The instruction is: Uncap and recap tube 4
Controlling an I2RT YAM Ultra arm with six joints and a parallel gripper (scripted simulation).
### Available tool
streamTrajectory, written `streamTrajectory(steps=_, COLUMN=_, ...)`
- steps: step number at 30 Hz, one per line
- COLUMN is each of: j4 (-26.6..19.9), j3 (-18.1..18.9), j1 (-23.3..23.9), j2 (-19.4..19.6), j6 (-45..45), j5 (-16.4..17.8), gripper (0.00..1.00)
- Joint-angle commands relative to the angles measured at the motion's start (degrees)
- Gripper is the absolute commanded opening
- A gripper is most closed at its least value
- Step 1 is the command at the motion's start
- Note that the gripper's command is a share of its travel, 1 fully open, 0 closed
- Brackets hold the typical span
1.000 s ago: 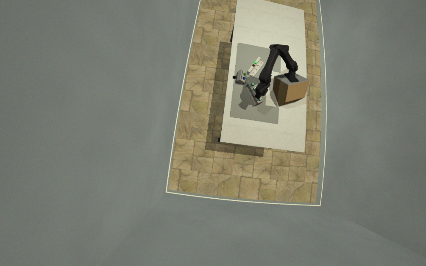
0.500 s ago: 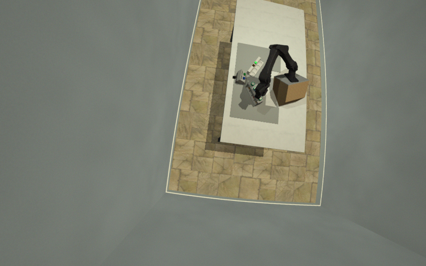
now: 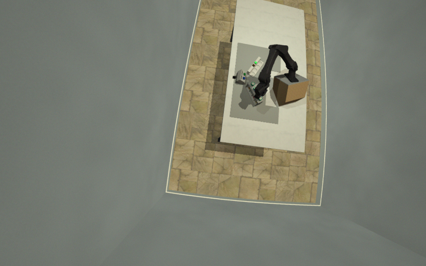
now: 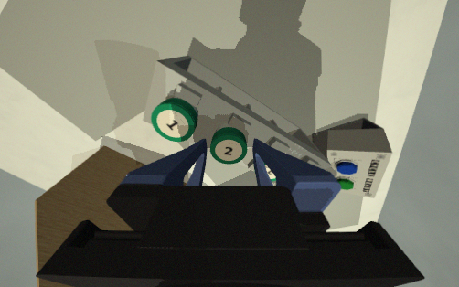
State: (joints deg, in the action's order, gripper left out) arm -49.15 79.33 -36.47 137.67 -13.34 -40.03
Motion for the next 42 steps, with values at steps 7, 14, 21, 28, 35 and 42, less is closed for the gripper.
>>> streamTrajectory(steps=7, j4=1.2, j3=-1.0, j1=-1.3, j2=0.1, j6=-0.7, j5=-0.2, gripper=0.49)
streamTrajectory(steps=14, j4=0.6, j3=-0.1, j1=-0.8, j2=-0.3, j6=-0.4, j5=-0.1, gripper=0.00)
streamTrajectory(steps=21, j4=0.6, j3=-0.1, j1=-0.8, j2=-0.3, j6=-0.4, j5=-0.1, gripper=0.00)
streamTrajectory(steps=28, j4=0.6, j3=-0.1, j1=-0.8, j2=-0.3, j6=-0.4, j5=-0.1, gripper=0.00)
streamTrajectory(steps=35, j4=0.9, j3=-0.3, j1=-1.3, j2=-0.8, j6=5.7, j5=-0.3, gripper=0.00)
streamTrajectory(steps=42, j4=1.0, j3=-0.3, j1=-1.3, j2=-0.8, j6=13.7, j5=-0.3, gripper=0.00)
